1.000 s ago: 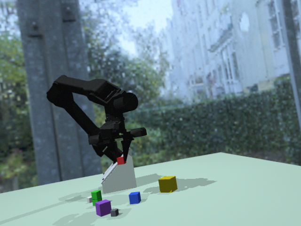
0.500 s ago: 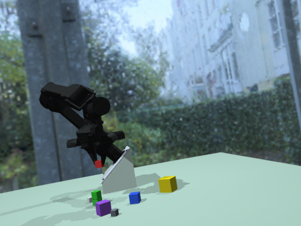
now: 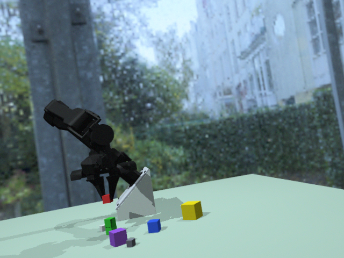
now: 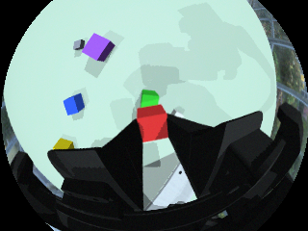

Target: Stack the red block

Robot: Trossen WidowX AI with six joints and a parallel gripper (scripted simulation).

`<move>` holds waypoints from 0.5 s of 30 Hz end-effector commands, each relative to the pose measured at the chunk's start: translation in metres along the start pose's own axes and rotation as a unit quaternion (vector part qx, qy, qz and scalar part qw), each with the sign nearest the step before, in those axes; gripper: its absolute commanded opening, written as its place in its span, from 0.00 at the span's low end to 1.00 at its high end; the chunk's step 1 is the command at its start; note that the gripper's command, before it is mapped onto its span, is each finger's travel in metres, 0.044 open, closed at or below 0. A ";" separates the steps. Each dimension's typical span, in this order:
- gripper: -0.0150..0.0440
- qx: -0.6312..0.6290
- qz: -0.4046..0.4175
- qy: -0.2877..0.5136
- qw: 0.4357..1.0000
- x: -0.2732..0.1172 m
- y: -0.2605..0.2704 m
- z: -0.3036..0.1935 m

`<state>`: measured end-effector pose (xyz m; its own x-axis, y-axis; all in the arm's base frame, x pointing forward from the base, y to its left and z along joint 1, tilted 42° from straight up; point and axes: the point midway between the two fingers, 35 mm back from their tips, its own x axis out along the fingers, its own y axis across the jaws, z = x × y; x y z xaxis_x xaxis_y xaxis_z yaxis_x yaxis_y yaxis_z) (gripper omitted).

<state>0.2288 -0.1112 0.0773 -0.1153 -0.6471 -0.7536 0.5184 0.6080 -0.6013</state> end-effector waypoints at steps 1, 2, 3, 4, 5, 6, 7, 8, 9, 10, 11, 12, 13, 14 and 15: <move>0.25 -0.005 -0.004 0.001 1.000 0.015 -0.001 -0.002; 0.25 -0.005 -0.004 0.001 1.000 0.016 -0.002 -0.002; 0.25 -0.005 -0.004 0.001 1.000 0.016 -0.002 -0.002; 0.25 -0.005 -0.004 0.001 1.000 0.018 -0.002 -0.002; 0.25 -0.005 -0.004 0.001 1.000 0.020 -0.002 -0.002; 0.25 -0.005 -0.004 0.001 1.000 0.023 -0.001 -0.002; 0.25 -0.005 -0.004 0.001 1.000 0.027 -0.002 -0.002; 0.25 -0.005 -0.004 0.001 1.000 0.030 -0.002 -0.002; 0.25 -0.005 -0.004 0.001 1.000 0.034 -0.002 -0.002; 0.25 -0.005 -0.004 0.001 1.000 0.039 -0.002 -0.002; 0.25 -0.005 -0.004 0.001 1.000 0.043 -0.002 -0.002; 0.25 -0.005 -0.004 0.001 1.000 0.045 -0.002 -0.002; 0.25 -0.005 -0.005 0.001 1.000 0.046 -0.002 -0.002; 0.25 -0.005 -0.005 0.001 1.000 0.046 -0.002 -0.002; 0.25 -0.005 -0.005 0.001 1.000 0.046 -0.002 -0.002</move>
<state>0.2218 -0.1399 0.0468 -0.1210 -0.6492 -0.7509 0.5177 0.6042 -0.6058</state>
